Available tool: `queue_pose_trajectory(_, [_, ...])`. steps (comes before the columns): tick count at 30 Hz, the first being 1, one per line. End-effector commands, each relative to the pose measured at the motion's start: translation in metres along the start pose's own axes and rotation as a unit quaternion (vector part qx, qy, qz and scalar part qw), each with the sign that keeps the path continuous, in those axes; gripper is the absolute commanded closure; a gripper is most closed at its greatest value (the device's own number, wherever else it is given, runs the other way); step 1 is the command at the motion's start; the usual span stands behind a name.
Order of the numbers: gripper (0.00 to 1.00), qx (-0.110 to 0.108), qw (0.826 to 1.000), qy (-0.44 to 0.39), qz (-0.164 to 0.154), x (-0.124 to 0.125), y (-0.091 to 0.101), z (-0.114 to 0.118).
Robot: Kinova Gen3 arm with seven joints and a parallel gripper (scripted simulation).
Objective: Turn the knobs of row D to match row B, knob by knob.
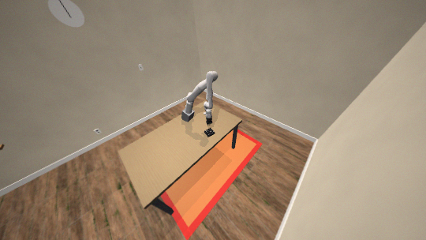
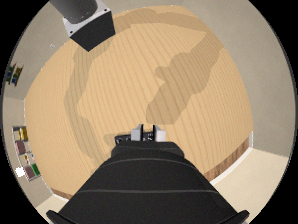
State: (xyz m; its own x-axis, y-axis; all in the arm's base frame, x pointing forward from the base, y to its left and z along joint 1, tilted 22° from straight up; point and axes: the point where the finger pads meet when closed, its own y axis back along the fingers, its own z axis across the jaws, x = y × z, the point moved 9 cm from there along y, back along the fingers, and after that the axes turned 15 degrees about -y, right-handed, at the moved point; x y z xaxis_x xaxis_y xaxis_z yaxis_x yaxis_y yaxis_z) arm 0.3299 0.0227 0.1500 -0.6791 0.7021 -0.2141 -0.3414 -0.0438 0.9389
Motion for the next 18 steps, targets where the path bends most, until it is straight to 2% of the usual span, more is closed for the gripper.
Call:
queue_pose_trajectory(1, [0.54, -0.013, 0.999, 0.045, -0.007, 0.0012, 0.0014, 0.0012])
queue_pose_trajectory(7, [0.54, -0.012, 0.986, 0.167, -0.009, 0.0007, 0.003, -0.0008])
queue_pose_trajectory(15, [0.54, -0.01, 0.947, 0.322, -0.01, -0.0019, 0.0052, -0.0022])
queue_pose_trajectory(17, [0.54, -0.01, 0.947, 0.322, -0.01, -0.0019, 0.0052, -0.0022])
queue_pose_trajectory(18, [0.54, -0.01, 0.94, 0.34, -0.011, -0.0023, 0.0055, -0.0022])
